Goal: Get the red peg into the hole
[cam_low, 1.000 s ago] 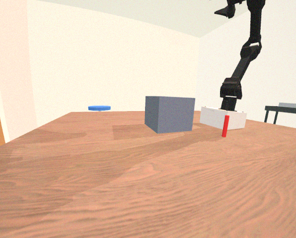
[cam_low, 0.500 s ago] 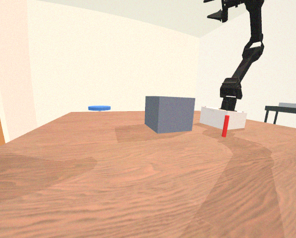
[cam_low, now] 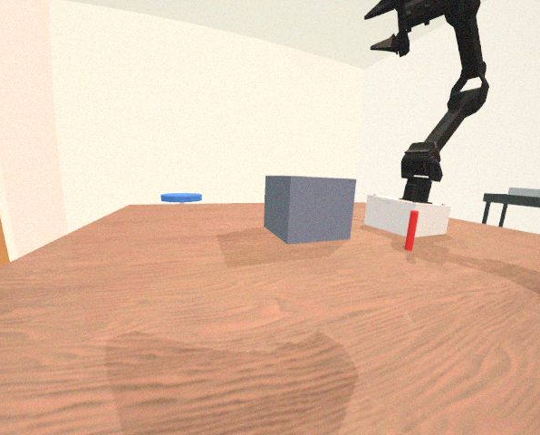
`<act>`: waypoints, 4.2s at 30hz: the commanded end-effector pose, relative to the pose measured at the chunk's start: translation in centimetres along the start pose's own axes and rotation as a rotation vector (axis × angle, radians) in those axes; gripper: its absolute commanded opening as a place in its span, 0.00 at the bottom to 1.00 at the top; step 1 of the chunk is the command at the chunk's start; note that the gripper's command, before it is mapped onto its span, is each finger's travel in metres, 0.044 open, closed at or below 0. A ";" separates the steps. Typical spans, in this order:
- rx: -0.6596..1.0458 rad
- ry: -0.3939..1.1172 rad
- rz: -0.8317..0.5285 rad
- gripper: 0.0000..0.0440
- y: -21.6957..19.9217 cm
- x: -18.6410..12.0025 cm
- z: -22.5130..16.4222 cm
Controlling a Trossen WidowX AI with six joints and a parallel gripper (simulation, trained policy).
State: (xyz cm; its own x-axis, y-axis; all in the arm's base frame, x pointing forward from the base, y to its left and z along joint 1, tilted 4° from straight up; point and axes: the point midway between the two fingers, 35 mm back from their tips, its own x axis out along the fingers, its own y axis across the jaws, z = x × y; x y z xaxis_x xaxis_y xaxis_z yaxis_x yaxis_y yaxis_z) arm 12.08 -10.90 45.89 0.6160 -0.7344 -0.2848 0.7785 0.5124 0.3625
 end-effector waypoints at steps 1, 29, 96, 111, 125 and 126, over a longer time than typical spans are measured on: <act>0.038 0.049 0.005 1.00 -0.1 0.4 -1.5; 0.357 0.352 -0.032 1.00 0.4 3.1 -10.7; 0.404 1.111 -0.497 0.99 6.4 -4.0 -36.9; 0.160 1.120 -0.589 0.99 3.2 -4.0 -41.4; 0.009 1.109 -0.616 1.00 0.6 -3.2 -45.2; 0.002 1.107 -0.616 1.00 0.4 -3.0 -45.5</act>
State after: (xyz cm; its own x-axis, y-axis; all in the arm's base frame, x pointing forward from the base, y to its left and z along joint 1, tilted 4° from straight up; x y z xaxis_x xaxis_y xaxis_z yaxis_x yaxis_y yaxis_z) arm 16.16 11.94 7.60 -0.0649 -0.0715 -0.9953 0.9766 0.2002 -0.0780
